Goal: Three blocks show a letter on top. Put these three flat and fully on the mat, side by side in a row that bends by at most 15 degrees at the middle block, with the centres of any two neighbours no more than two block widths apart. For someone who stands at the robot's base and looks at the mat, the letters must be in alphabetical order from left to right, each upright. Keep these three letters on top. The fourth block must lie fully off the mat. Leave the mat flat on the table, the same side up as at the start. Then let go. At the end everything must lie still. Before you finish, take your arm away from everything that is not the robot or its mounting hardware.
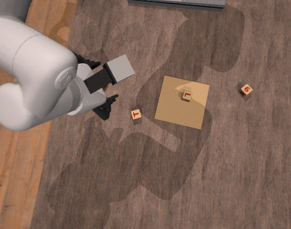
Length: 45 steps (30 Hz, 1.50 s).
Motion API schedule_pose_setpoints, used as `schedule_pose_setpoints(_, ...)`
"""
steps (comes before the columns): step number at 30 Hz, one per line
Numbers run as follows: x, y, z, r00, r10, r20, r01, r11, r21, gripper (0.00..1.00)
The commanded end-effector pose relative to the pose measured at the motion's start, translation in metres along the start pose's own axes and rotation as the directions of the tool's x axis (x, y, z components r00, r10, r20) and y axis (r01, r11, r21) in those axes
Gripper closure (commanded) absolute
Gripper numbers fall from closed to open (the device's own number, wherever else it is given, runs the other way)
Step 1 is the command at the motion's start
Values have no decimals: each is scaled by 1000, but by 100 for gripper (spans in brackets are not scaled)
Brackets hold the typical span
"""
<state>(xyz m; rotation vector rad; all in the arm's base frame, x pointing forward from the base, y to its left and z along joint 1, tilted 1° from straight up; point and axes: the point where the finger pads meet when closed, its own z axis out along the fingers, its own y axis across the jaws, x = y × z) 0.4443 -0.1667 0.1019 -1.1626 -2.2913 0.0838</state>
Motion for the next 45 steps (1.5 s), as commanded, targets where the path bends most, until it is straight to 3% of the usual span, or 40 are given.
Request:
schedule_pose_setpoints(1, 7, -7, 4, 999, -38, -8, 38, 999, 2, 0)
schedule_pose_setpoints(45, 20, -20, 15, 993, -113, -31, 113, 994, 8, 0)
